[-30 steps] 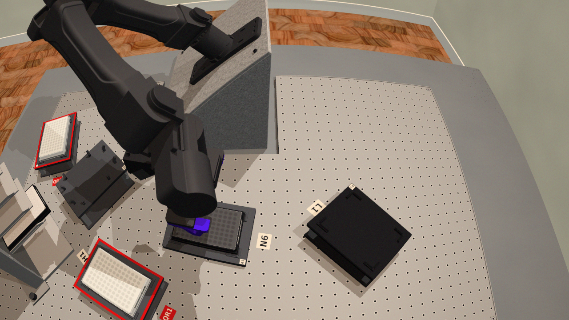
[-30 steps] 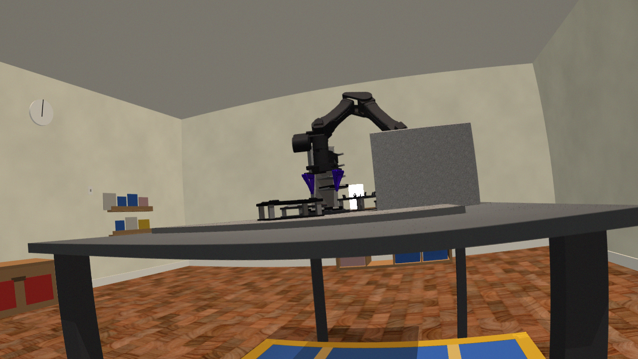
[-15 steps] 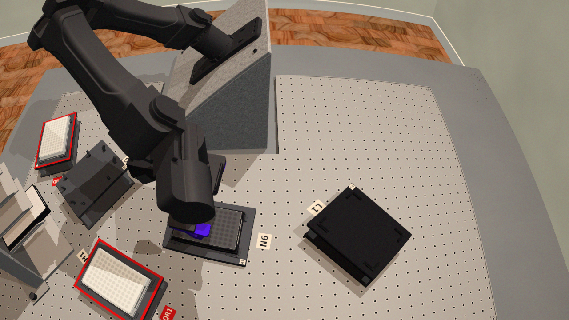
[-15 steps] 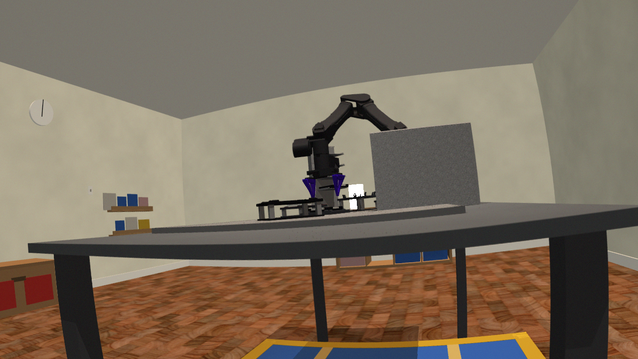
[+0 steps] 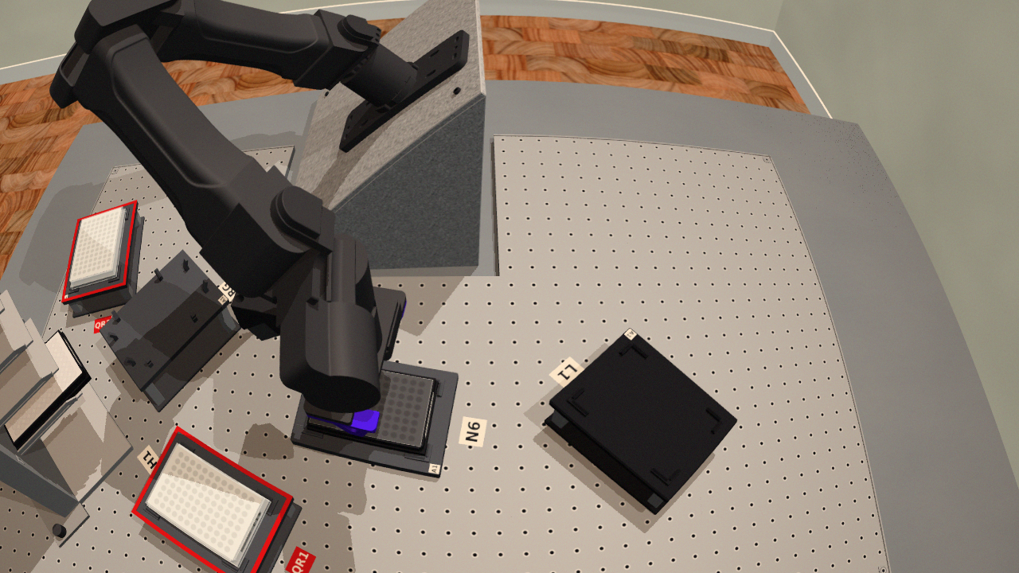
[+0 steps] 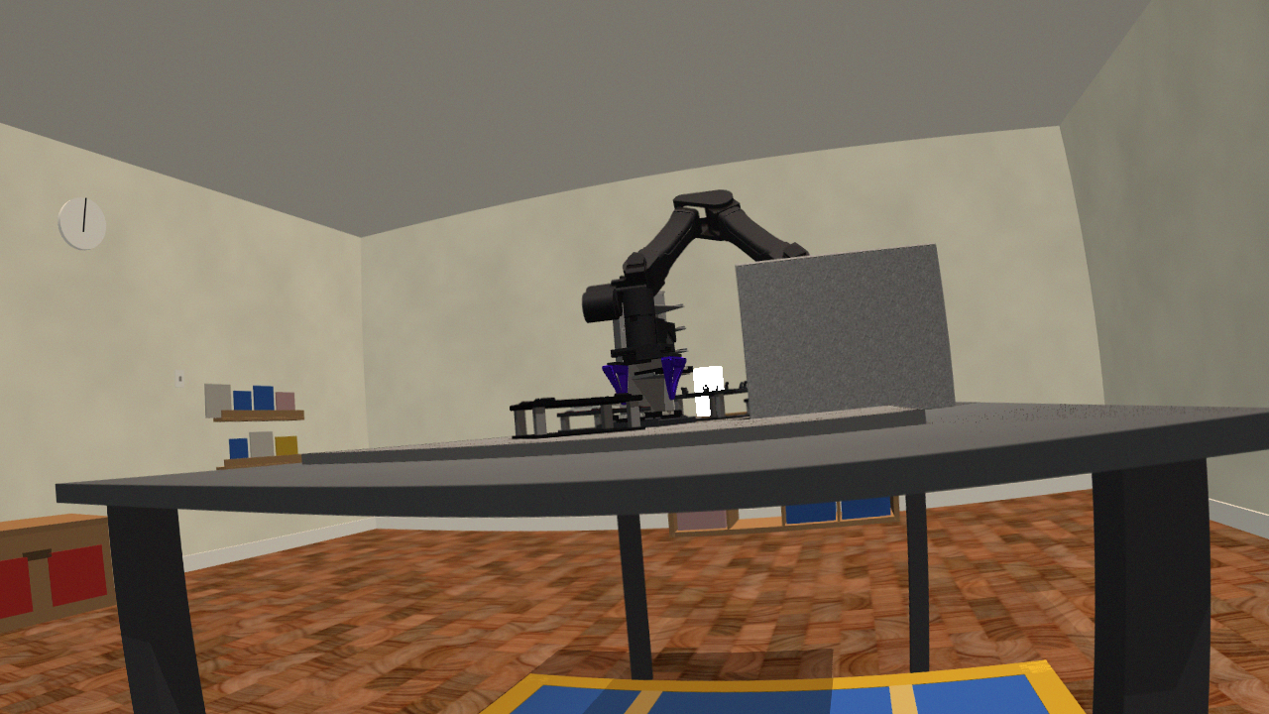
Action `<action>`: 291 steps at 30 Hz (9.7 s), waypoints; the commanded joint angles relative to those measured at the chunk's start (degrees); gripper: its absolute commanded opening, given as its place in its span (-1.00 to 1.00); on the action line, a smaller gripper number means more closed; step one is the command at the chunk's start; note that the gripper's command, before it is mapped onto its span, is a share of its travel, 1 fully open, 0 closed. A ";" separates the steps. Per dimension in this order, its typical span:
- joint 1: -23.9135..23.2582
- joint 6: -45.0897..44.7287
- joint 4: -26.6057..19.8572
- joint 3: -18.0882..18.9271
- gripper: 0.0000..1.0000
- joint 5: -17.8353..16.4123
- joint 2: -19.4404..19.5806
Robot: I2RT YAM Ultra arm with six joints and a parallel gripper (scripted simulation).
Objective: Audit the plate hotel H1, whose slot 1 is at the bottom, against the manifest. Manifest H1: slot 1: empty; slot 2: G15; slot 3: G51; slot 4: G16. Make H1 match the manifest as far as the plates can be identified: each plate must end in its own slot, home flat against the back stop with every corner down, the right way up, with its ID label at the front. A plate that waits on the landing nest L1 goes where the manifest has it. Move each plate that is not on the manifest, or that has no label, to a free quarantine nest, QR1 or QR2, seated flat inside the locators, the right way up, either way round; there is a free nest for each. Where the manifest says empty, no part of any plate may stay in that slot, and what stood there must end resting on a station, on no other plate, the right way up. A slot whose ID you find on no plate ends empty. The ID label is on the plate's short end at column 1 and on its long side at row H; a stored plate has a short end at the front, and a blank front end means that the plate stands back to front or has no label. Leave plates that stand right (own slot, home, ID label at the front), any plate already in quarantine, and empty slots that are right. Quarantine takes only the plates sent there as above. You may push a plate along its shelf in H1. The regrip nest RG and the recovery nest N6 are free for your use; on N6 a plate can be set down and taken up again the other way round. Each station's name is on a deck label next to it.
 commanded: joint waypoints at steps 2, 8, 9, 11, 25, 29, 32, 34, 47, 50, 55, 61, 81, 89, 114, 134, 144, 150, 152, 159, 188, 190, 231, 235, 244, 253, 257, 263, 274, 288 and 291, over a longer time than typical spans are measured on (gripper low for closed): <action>-0.06 -1.34 1.79 -0.13 1.00 0.32 0.29; -1.08 -2.76 4.12 -0.57 1.00 0.35 1.21; -1.26 -2.99 4.51 -0.64 1.00 0.35 1.37; -1.43 -3.23 4.89 -0.71 1.00 0.35 1.53; -3.57 -6.19 9.71 -1.41 1.00 0.35 3.61; -3.57 -6.20 9.72 -1.41 1.00 0.35 3.61; -3.57 -6.19 9.71 -1.41 0.72 0.35 3.61; -3.57 -6.20 9.72 -1.41 0.72 0.35 3.61; -3.58 -6.20 9.72 -1.41 0.72 0.35 3.60; -3.58 -6.20 9.72 -1.41 0.72 0.35 3.60; -3.08 -5.51 8.60 -1.28 0.72 0.36 3.09; -2.31 -4.46 6.88 -1.05 0.72 0.36 2.33; -0.26 -1.62 2.23 -0.24 0.72 0.32 0.43; 0.76 -0.22 -0.11 0.25 0.72 0.28 -0.46; 3.43 3.46 -6.27 1.79 0.72 0.08 -2.56; 6.55 7.71 -13.51 4.06 0.72 -0.29 -4.62; 9.86 12.14 -21.19 7.04 0.72 -0.86 -6.33; 11.15 13.63 -24.22 8.37 0.72 -1.13 -6.87; 11.77 13.63 -25.69 9.06 0.72 -1.27 -7.12; 13.91 13.63 -30.81 11.63 0.72 -1.79 -7.82; 18.94 13.63 -42.89 18.91 0.72 -3.27 -8.48; 18.94 13.63 -42.89 18.91 0.72 -3.27 -8.48; 18.06 9.36 -54.97 26.75 0.72 -2.98 -13.38; 17.26 6.60 -55.21 26.93 0.72 -2.73 -14.08; 13.84 -5.38 -56.14 26.85 0.72 -1.77 -17.93; 11.06 -15.68 -56.85 27.18 0.72 -1.11 -20.72; 9.43 -18.64 -57.25 27.58 0.72 -0.78 -22.17; 7.04 -25.65 -57.75 27.71 0.72 -0.37 -24.70; 3.36 -39.23 -58.41 27.98 0.72 0.09 -28.50; -1.89 -54.49 -59.04 28.76 0.72 0.36 -33.31; -3.22 -60.32 -59.15 28.80 0.72 0.35 -34.63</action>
